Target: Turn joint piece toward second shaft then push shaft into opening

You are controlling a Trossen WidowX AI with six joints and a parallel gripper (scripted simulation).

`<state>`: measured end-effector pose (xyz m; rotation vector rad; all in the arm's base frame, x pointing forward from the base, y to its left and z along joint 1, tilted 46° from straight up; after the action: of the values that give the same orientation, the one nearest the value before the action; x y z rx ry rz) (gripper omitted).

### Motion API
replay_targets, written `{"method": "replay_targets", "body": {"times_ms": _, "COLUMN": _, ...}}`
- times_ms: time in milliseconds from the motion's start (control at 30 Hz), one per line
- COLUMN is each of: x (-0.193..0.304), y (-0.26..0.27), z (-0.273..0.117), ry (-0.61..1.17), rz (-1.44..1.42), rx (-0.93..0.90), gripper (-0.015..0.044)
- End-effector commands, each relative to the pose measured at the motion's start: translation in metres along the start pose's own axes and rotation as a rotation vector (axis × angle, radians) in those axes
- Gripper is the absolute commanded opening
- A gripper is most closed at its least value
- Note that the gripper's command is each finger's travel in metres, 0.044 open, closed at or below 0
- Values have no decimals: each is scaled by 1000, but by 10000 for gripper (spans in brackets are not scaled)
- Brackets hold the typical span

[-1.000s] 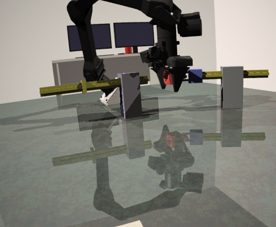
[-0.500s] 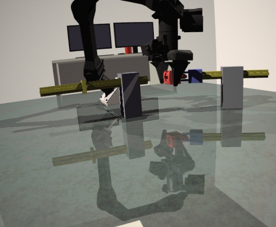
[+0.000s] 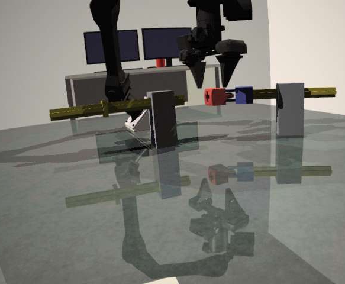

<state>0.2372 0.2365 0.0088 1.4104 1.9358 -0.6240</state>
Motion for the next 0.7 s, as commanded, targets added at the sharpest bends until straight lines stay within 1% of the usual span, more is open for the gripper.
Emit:
{"method": "replay_targets", "body": {"times_ms": 0, "x": -2, "y": 2, "z": -24, "ry": 37, "rz": -124, "rx": -31, "gripper": 440}}
{"method": "replay_targets", "body": {"times_ms": 500, "x": -12, "y": -8, "z": -97, "ry": 102, "rz": -617, "rx": -147, "gripper": 440}}
{"method": "replay_targets", "body": {"times_ms": 667, "x": -12, "y": -9, "z": -100, "ry": 104, "rz": -639, "rx": -153, "gripper": 440}}
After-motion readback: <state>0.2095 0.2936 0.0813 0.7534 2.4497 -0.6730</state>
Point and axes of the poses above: the point midway between the two fingers, 35 mm back from their tips, its own z axis out along the fingers, its own y axis across the jaws, x = y × z, the point moved 2 cm from there along -z, back along the fingers, and after that the axes turned 8 degrees about z, right-handed, at the moved point
